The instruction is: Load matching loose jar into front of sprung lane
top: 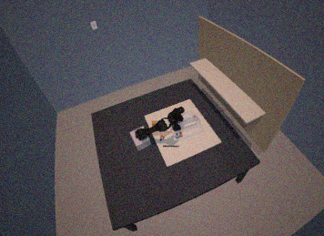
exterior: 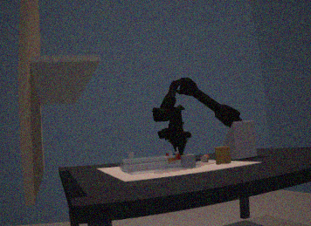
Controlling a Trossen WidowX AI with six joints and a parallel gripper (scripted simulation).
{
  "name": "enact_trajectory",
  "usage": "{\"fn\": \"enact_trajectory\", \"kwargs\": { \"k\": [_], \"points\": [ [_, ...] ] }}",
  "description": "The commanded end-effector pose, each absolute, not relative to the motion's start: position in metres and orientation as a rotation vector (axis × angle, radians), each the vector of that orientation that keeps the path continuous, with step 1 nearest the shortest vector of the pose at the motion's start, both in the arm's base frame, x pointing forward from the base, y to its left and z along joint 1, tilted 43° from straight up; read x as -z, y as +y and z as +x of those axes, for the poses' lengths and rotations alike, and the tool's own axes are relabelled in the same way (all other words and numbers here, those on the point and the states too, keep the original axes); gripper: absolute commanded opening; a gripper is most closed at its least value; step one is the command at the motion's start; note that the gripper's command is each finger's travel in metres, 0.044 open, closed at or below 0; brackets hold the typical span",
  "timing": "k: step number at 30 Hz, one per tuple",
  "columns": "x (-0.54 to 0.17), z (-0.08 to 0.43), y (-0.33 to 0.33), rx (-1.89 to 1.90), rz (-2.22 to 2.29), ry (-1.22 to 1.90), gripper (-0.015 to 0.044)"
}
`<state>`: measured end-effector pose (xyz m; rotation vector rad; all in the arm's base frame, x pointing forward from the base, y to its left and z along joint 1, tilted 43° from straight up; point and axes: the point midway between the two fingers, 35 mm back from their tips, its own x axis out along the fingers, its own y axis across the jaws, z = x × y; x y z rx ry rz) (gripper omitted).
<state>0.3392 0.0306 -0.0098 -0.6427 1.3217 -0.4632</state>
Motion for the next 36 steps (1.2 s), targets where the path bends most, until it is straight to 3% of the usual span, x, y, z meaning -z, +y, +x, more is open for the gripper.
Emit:
{"fn": "enact_trajectory", "kwargs": {
  "k": [1,36],
  "points": [
    [0.0088,0.3447,0.0303,0.468,-0.638,1.299,0.0],
    [0.0162,0.3453,0.0216,0.468,-0.639,1.299,0.0]
  ]
}}
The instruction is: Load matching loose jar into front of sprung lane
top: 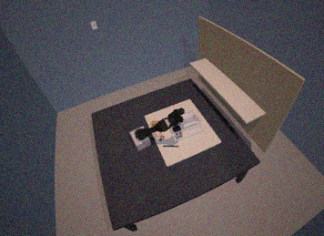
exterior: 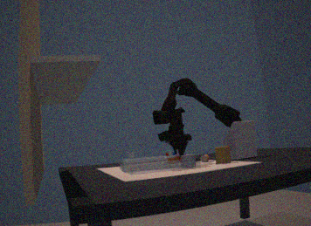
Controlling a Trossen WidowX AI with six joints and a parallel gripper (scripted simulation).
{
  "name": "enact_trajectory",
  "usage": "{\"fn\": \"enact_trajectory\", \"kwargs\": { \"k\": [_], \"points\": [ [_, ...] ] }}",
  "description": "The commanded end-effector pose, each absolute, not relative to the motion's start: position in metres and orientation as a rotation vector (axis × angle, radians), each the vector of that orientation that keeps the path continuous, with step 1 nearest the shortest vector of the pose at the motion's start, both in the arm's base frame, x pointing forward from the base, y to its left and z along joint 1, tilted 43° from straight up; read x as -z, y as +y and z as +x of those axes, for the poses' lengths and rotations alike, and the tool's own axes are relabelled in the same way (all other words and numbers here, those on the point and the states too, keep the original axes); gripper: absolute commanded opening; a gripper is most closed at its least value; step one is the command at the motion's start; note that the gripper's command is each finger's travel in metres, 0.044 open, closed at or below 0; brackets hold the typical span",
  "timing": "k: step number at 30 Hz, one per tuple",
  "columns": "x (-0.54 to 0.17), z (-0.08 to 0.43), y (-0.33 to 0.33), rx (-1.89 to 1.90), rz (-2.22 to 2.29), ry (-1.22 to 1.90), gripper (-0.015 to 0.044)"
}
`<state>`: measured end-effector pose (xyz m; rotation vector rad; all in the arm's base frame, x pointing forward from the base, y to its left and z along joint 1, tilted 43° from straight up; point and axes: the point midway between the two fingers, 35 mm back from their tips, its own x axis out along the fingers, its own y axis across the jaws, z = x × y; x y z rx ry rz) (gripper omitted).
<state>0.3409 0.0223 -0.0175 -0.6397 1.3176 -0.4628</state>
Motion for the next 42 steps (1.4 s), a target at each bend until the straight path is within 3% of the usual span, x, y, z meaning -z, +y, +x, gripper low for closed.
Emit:
{"fn": "enact_trajectory", "kwargs": {
  "k": [1,42],
  "points": [
    [0.0164,0.3453,0.0214,0.468,-0.639,1.299,0.0],
    [0.0199,0.3405,0.0171,0.468,-0.639,1.299,0.0]
  ]
}}
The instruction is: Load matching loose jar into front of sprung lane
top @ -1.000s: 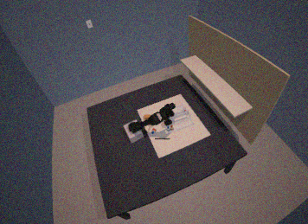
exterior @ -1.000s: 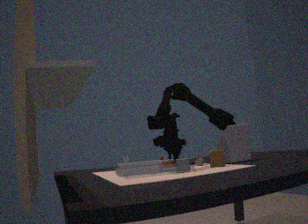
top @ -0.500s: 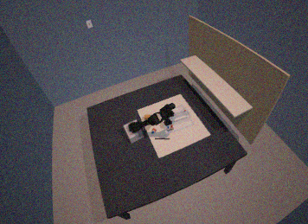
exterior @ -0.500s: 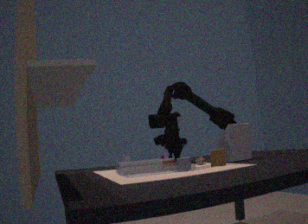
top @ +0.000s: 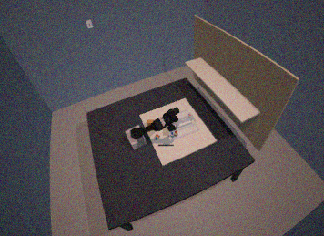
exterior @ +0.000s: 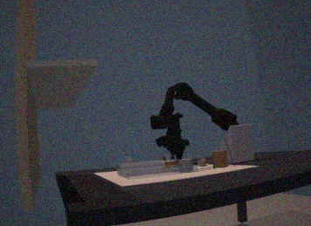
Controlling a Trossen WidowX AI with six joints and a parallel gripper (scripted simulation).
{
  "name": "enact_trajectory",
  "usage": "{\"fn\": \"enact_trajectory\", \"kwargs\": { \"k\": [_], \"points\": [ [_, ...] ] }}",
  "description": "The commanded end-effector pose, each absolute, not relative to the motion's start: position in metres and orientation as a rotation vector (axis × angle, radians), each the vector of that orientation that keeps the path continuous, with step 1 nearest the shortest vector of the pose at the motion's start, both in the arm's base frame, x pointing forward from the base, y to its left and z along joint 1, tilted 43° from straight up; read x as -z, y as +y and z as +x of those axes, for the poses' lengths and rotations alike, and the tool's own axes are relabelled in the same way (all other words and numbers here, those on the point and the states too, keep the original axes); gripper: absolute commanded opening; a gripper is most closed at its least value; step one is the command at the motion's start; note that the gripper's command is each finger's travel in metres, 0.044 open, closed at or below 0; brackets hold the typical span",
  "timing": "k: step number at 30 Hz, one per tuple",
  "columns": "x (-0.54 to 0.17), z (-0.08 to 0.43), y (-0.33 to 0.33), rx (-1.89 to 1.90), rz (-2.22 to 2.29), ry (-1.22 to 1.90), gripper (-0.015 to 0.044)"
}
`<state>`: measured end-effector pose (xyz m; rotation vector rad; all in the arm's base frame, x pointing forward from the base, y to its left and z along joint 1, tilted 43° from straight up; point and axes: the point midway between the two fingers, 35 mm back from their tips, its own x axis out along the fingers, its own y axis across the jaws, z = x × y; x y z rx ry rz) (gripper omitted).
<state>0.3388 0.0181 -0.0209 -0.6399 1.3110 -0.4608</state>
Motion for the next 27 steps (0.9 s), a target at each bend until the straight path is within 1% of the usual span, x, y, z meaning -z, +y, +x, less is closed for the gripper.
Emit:
{"fn": "enact_trajectory", "kwargs": {
  "k": [1,27],
  "points": [
    [0.0199,0.3404,0.0171,0.468,-0.639,1.299,0.0],
    [0.0206,0.3361,0.0164,0.468,-0.639,1.299,0.0]
  ]
}}
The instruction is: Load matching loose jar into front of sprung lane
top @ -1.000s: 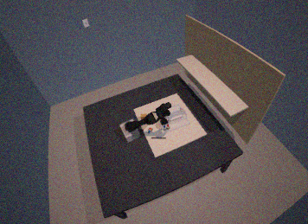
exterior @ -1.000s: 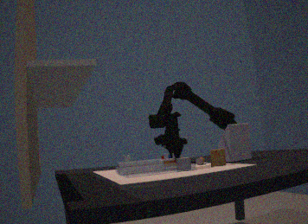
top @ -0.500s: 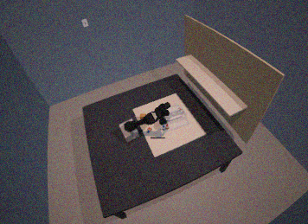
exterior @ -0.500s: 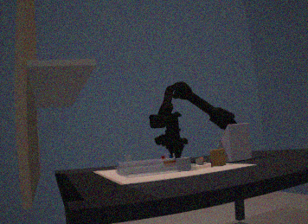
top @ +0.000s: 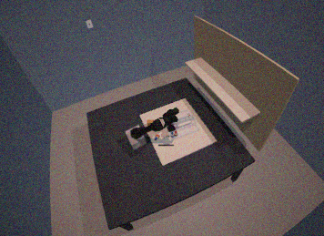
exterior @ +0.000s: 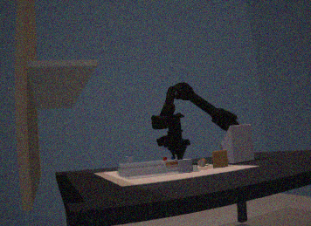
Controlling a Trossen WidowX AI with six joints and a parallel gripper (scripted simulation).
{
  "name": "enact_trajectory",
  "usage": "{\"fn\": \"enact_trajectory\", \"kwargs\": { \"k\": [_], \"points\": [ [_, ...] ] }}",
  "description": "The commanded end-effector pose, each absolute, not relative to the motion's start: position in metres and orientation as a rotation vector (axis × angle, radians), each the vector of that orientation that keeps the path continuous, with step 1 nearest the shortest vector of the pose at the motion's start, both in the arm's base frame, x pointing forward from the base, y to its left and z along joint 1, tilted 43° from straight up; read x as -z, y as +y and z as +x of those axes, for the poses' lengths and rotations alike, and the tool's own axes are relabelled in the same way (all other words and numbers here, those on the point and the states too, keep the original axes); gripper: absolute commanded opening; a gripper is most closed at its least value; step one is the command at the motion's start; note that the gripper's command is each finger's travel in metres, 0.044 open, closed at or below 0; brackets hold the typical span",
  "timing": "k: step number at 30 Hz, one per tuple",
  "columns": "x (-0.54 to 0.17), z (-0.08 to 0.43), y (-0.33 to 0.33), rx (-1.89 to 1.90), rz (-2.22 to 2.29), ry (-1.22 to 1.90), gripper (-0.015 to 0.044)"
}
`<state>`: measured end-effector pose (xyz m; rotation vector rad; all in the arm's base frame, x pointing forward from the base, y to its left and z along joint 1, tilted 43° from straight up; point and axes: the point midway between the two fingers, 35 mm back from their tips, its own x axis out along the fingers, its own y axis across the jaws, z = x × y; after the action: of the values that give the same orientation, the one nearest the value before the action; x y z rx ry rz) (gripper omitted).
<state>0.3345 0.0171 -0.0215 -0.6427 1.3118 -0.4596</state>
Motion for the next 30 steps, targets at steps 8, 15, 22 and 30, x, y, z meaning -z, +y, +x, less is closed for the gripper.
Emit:
{"fn": "enact_trajectory", "kwargs": {
  "k": [8,15,22,30],
  "points": [
    [0.0209,0.3346,0.0163,0.468,-0.639,1.299,0.0],
    [0.022,0.3324,0.0168,0.468,-0.639,1.299,0.0],
    [0.022,0.3324,0.0168,0.468,-0.639,1.299,0.0],
    [0.0221,0.3331,0.017,0.468,-0.639,1.299,0.0184]
  ]
}}
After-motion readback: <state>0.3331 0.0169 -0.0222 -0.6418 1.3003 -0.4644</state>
